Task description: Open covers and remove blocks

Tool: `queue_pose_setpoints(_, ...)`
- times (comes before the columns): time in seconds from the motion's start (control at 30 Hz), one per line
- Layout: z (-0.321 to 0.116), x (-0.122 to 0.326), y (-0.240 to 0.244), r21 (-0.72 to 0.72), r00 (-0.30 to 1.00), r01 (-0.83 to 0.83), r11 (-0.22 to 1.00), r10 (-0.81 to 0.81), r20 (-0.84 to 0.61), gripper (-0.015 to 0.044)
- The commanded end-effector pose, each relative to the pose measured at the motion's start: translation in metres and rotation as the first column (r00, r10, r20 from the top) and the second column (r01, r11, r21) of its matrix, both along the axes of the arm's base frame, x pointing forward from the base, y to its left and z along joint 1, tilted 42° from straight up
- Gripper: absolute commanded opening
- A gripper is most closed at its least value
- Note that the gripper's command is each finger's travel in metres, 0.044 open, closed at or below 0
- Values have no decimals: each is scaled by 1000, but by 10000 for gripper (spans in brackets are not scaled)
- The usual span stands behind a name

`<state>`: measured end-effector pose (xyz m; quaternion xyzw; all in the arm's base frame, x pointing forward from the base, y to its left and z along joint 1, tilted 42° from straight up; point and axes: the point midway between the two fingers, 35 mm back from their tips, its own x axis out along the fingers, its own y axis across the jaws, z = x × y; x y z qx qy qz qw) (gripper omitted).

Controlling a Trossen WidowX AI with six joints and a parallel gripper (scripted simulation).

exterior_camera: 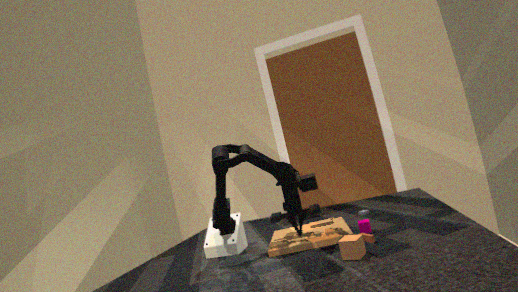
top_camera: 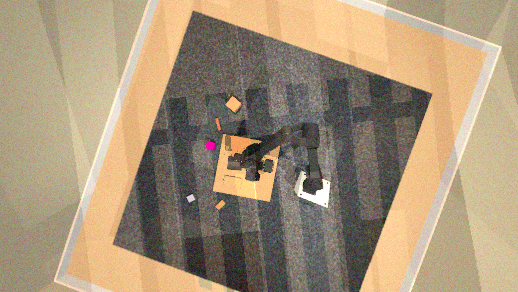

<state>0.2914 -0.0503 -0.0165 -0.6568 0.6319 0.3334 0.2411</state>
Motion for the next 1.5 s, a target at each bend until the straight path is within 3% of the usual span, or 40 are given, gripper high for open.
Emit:
queue_pose_setpoints(0.0,1,-4,-2,-2,1000,-5,1000,5,-5,0)
queue_pose_setpoints(1.47,1,-53,-1,-2,1000,-5,1000,5,-7,0)
